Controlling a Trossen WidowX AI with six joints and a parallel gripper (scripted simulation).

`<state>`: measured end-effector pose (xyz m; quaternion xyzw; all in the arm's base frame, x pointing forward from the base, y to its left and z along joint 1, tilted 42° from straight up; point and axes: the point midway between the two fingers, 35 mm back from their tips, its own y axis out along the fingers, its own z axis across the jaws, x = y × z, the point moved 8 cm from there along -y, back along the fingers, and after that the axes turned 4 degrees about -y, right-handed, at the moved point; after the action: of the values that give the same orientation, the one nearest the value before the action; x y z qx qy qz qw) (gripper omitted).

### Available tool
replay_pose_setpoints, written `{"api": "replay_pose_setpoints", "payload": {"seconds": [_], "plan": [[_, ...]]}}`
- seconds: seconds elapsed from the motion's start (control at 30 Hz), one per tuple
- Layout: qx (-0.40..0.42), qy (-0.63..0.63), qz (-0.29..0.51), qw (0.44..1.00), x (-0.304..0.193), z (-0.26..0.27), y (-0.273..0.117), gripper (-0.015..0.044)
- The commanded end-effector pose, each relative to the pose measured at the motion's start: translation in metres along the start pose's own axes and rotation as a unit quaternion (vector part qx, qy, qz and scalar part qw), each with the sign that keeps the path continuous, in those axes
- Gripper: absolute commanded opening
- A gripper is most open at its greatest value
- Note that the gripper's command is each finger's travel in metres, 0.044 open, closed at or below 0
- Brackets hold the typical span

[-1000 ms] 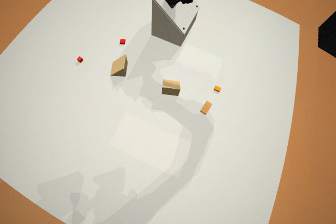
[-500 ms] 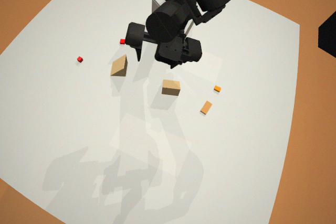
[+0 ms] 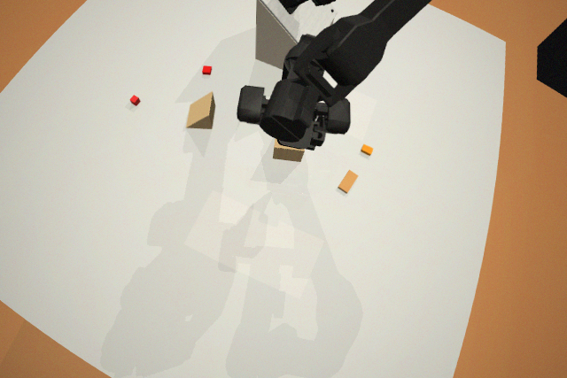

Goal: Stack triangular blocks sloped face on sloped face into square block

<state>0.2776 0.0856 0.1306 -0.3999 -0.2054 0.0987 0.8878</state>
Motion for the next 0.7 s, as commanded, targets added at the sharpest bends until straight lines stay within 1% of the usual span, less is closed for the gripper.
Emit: {"api": "replay_pose_setpoints", "payload": {"seconds": [0.0,0.67], "plan": [[0.005,0.004,0.003,1.0,0.0,-0.001,0.008,0.044],[0.003,0.003,0.004,1.0,0.0,-0.001,0.041,0.044]]}}
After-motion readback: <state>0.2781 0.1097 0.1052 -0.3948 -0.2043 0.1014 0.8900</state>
